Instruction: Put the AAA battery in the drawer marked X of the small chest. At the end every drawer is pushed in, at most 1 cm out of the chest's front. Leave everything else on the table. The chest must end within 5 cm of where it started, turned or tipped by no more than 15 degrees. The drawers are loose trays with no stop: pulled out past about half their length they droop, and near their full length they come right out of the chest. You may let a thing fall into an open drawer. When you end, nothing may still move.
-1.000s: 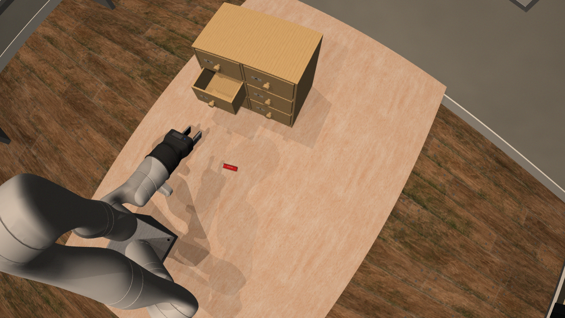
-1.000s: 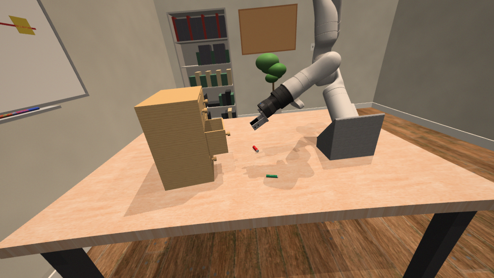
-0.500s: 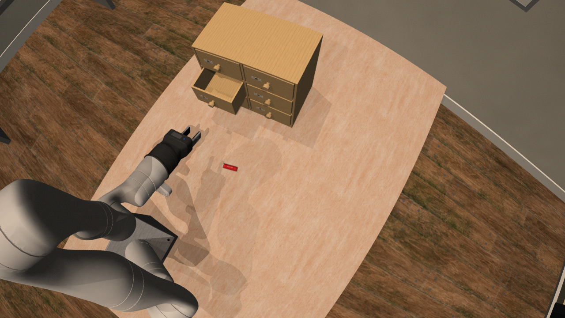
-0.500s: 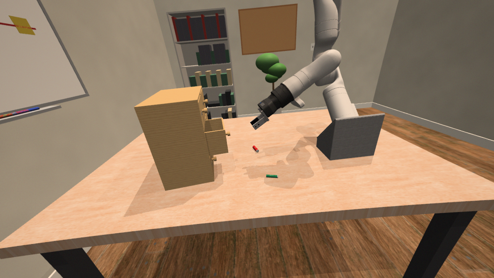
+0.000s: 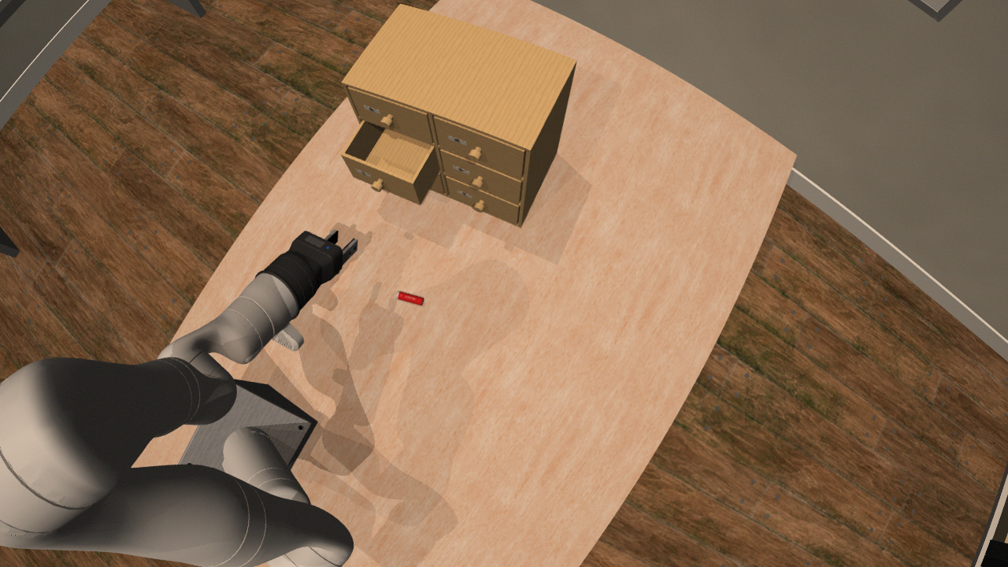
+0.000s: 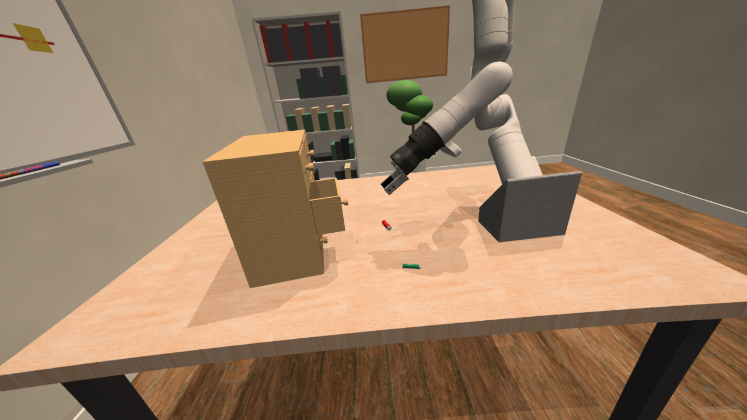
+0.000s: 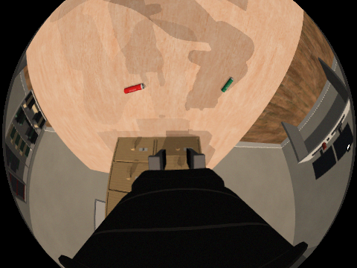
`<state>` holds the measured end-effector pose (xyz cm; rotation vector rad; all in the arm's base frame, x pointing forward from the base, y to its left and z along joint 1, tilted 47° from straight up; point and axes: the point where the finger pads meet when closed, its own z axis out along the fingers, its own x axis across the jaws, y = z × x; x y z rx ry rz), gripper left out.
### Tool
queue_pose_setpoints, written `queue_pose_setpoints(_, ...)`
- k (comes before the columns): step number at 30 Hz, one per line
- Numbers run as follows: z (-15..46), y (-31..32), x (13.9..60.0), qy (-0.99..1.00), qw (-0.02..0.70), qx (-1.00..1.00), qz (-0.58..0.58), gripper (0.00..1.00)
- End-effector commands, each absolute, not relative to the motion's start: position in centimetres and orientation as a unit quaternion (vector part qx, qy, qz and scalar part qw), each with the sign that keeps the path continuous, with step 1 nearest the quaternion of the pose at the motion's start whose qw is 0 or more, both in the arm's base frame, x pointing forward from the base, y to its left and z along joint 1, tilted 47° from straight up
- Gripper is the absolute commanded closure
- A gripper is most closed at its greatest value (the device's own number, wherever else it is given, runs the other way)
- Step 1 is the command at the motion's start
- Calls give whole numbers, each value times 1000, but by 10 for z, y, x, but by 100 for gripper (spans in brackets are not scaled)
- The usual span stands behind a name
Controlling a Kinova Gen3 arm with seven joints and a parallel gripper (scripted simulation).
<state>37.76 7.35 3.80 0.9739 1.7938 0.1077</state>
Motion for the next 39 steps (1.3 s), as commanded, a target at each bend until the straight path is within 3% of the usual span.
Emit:
queue_pose_setpoints(1, 42, 84, 379, 747, 516, 417, 50, 33)
queue_pose_setpoints(39, 68, 107, 354, 744, 431, 503, -86, 33)
